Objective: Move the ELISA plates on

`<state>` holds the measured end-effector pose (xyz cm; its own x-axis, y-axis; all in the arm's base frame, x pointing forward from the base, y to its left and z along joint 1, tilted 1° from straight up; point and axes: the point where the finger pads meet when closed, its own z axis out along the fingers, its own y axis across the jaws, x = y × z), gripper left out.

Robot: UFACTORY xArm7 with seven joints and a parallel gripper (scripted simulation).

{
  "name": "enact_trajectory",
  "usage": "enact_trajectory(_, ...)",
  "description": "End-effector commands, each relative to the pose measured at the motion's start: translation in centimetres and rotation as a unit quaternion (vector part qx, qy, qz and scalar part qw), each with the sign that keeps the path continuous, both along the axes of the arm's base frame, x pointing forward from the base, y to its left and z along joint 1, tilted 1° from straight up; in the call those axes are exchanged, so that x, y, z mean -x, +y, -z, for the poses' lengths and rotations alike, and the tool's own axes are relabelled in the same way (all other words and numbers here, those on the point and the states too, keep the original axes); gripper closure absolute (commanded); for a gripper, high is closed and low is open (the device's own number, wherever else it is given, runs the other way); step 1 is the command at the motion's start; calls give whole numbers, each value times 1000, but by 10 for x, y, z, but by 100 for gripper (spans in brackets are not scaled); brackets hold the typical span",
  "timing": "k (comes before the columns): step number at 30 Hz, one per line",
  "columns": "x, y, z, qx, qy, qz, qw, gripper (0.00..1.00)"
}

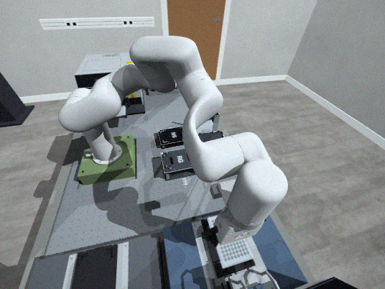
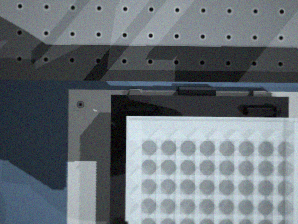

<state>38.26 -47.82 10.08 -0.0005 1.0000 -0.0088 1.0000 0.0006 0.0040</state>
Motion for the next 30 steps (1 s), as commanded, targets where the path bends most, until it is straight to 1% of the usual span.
enact_trajectory(1,0,-1,-5,2,-1,0,1000,100)
enact_trajectory(30,0,-1,-41,2,-1,0,1000,100)
